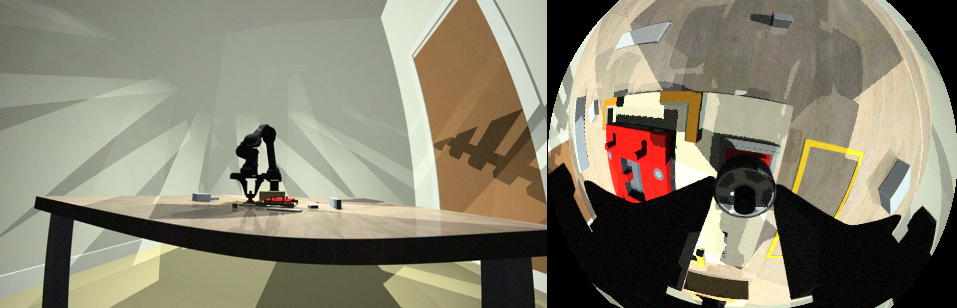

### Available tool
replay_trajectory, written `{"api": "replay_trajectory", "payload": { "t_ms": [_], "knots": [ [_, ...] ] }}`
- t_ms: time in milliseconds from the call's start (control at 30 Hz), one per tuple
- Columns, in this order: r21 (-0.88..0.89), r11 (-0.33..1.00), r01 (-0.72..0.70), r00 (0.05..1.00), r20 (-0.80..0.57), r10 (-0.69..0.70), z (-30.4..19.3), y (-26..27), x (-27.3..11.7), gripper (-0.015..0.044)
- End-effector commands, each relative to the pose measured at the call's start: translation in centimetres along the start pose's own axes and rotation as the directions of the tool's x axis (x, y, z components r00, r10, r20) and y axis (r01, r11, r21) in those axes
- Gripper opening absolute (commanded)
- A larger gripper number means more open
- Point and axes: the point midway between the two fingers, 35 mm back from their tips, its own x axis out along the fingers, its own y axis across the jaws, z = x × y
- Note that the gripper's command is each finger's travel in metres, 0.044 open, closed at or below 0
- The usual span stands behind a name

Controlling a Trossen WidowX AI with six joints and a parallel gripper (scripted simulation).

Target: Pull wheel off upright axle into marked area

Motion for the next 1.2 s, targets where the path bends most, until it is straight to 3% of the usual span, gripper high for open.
{"api": "replay_trajectory", "payload": {
  "t_ms": [0,1167],
  "knots": [
    [0.0,1.0,0.0,1.0,0.0,0.0,0.0,0.0,-0.2,0.0],
    [0.001,1.0,0.001,1.0,0.0,-0.001,0.1,0.0,-1.3,0.0]
  ]
}}
